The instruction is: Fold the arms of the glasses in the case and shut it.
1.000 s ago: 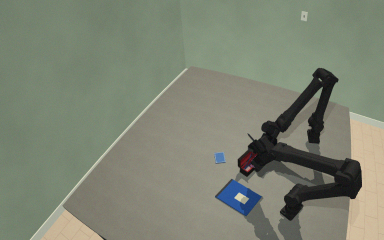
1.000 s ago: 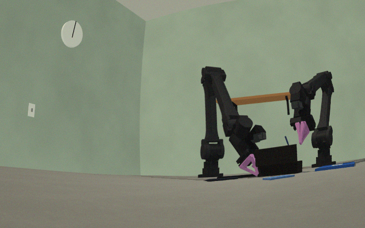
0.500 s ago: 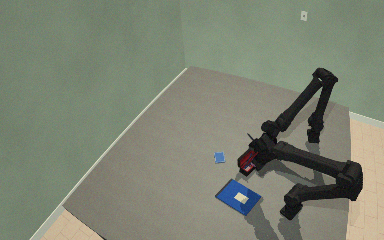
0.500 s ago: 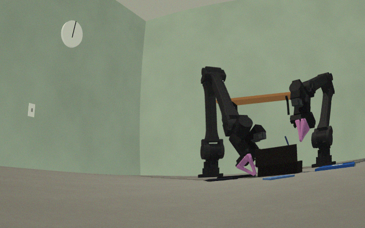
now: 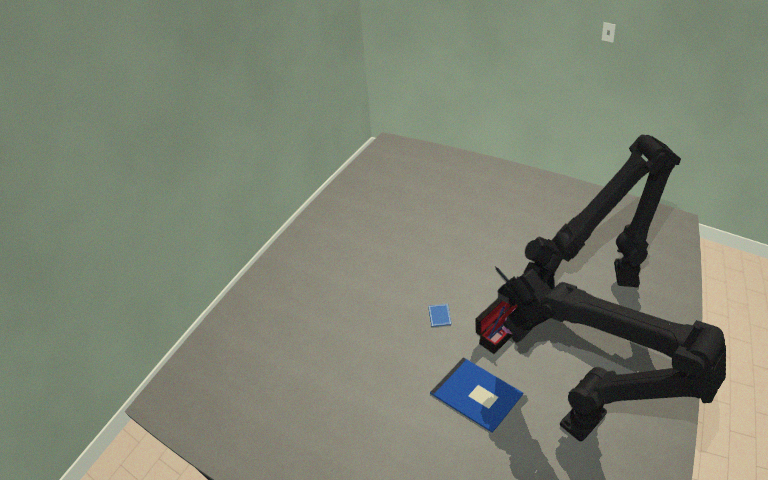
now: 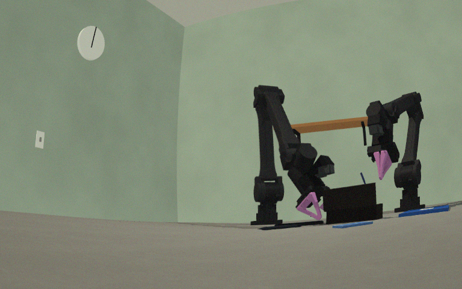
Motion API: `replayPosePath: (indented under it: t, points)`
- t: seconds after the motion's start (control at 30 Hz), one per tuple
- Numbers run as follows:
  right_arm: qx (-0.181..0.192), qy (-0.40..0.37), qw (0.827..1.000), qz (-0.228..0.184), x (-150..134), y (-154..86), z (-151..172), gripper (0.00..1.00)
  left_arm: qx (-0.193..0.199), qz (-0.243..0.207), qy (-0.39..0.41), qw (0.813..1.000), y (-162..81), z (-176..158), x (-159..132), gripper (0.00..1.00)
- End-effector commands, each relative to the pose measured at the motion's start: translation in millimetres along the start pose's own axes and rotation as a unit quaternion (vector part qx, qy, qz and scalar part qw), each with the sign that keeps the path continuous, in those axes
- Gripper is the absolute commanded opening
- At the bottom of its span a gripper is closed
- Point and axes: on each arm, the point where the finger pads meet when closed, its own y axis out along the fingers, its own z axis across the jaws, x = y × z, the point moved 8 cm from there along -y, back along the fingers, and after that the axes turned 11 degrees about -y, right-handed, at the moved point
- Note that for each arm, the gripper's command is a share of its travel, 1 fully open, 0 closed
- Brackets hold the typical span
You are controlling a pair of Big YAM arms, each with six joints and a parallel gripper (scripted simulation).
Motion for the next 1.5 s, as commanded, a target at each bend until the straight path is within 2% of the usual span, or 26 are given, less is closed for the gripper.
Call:
replayPosePath:
  t: [0.0, 0.3, 0.37, 0.4, 0.5, 0.6, 0.63, 0.77, 0.87, 1.0, 1.2, 1.43, 1.47]
  points:
    - [-0.006, -0.005, 1.000, -0.006, 3, -16, -5, 1.00, -0.007, -0.020, -0.003, 1.000, -6, -4, 9, 0.00]
    - [-0.007, -0.006, 1.000, -0.007, 4, -46, -5, 1.00, -0.007, -0.020, -0.003, 1.000, -6, -4, 9, 0.00]
    - [-0.007, -0.006, 1.000, -0.007, 4, -46, -5, 1.00, -0.007, -0.020, -0.003, 1.000, -6, -4, 9, 0.00]
    - [-0.012, -0.010, 1.000, -0.014, 13, -50, -11, 1.00, -0.007, -0.020, -0.003, 1.000, -6, -4, 9, 0.00]
    - [-0.006, -0.005, 1.000, -0.005, 2, -59, -4, 1.00, -0.007, -0.020, -0.003, 1.000, -6, -4, 9, 0.00]
    - [-0.014, -0.010, 1.000, -0.015, 14, -65, -11, 1.00, -0.007, -0.020, -0.003, 1.000, -6, -4, 9, 0.00]
    - [-0.037, -0.012, 0.999, -0.035, 33, -73, -27, 1.00, -0.007, -0.020, -0.003, 1.000, -6, -4, 9, 0.00]
    - [-0.061, 0.016, 0.997, -0.046, 41, -76, -43, 1.00, -0.007, -0.020, -0.003, 1.000, -6, -4, 9, 0.00]
    - [-0.100, 0.031, 0.992, -0.071, 59, -96, -63, 1.00, -0.007, -0.020, -0.003, 1.000, -6, -4, 9, 0.00]
    - [-0.110, 0.044, 0.991, -0.068, 60, -93, -71, 1.00, -0.007, -0.020, -0.003, 1.000, -6, -4, 9, 0.00]
    - [-0.192, 0.070, 0.972, -0.119, 91, -141, -112, 1.00, -0.007, -0.020, -0.003, 1.000, -6, -4, 9, 0.00]
    - [-0.268, 0.104, 0.944, -0.164, 117, -190, -152, 1.00, -0.007, -0.020, -0.003, 1.000, -6, -4, 9, 0.00]
    - [-0.268, 0.104, 0.944, -0.164, 117, -190, -152, 1.00, -0.007, -0.020, -0.003, 1.000, -6, -4, 9, 0.00]
